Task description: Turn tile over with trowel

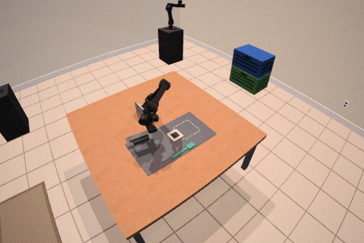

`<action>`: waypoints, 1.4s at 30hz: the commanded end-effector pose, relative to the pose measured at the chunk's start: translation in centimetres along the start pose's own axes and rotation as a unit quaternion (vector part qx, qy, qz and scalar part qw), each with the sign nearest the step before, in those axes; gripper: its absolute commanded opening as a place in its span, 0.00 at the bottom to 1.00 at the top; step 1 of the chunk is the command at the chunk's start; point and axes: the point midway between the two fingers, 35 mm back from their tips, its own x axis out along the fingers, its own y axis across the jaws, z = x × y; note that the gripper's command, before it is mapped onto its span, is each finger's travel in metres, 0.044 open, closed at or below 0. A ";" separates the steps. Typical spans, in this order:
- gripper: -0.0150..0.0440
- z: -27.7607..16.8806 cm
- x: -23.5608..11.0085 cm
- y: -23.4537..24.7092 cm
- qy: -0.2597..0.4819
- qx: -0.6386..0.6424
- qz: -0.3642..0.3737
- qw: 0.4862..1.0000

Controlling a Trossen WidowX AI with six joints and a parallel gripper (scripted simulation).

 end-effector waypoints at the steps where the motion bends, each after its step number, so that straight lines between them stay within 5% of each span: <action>1: 0.42 0.0 0.2 0.9 -0.001 0.002 0.004 1.000; 20: 0.42 0.0 0.0 1.4 0.000 0.001 0.001 1.000; 42: 0.42 -0.2 -1.4 -5.2 0.003 -0.001 0.001 1.000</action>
